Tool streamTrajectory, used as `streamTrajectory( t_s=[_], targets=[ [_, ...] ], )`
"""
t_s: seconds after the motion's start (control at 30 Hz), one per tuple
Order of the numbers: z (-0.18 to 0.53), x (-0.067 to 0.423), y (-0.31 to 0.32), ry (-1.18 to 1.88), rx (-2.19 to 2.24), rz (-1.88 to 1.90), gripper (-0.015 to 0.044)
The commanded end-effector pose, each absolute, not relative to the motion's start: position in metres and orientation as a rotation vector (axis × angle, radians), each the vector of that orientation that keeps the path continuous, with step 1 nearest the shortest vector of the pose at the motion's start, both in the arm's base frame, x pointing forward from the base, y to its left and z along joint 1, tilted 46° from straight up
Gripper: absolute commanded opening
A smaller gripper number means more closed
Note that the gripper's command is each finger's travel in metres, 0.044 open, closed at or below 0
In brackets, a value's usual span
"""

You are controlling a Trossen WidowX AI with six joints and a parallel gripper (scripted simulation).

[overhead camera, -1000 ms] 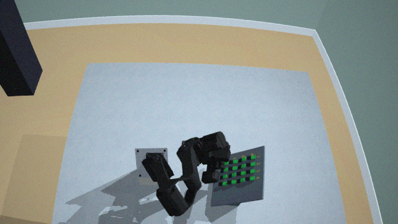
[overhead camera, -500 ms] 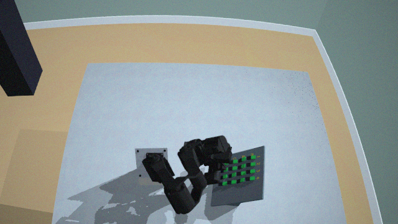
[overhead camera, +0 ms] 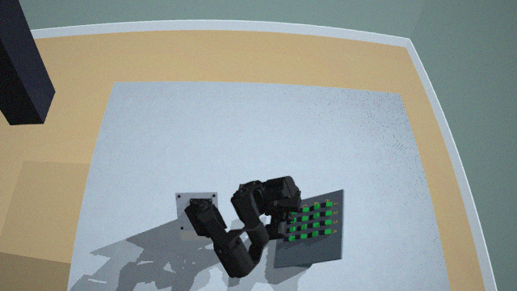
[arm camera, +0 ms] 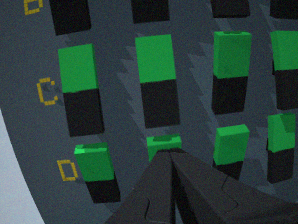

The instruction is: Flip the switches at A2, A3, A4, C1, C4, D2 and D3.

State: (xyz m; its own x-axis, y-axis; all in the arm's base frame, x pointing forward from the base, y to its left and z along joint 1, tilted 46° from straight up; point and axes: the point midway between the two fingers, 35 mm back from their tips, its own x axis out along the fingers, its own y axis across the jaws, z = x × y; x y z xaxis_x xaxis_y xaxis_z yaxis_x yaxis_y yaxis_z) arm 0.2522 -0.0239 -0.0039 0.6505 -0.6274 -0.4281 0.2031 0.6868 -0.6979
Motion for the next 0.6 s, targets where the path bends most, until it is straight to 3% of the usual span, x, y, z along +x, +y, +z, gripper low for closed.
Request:
streamTrajectory(
  t_s=[0.0,0.57],
  targets=[
    [-0.0048,0.2521,-0.0235,0.719,-0.66,-0.505,0.0],
    [-0.0057,0.2535,-0.0249,0.719,-0.66,-0.505,0.0]
  ],
)
